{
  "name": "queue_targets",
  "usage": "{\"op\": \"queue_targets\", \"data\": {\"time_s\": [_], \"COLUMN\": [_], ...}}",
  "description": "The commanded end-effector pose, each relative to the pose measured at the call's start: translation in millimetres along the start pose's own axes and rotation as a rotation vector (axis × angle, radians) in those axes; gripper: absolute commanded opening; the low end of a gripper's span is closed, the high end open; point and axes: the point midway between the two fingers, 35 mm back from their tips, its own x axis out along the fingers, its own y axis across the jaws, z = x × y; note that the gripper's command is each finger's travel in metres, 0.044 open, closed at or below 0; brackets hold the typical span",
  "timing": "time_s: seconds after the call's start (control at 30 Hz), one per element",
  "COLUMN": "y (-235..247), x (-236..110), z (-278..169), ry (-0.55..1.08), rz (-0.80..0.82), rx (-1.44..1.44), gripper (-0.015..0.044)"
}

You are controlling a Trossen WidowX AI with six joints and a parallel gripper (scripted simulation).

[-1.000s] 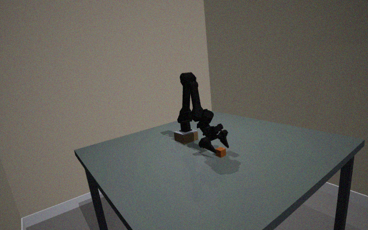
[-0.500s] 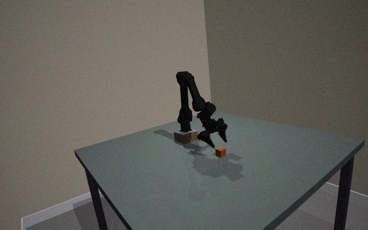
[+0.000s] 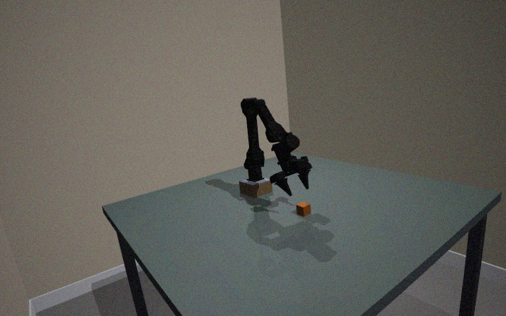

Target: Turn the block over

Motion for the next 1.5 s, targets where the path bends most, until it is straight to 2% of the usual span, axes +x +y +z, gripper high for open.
{"op": "queue_targets", "data": {"time_s": [0.0, 0.4, 0.73, 0.9, 1.47], "y": [-1.2, -0.7, -1.2, -1.5, -0.5], "x": [0.8, -4.7, -4.8, 25.8, 43.7], "z": [15.9, 41.8, 42.2, 25.1, 14.4], "ry": [0.118, 0.498, 0.504, 0.504, 0.504], "rz": [-0.005, -0.008, -0.008, -0.008, -0.008], "rx": [-0.005, -0.005, -0.005, -0.005, -0.005], "gripper": [0.044, 0.044, 0.044, 0.044, 0.044]}}
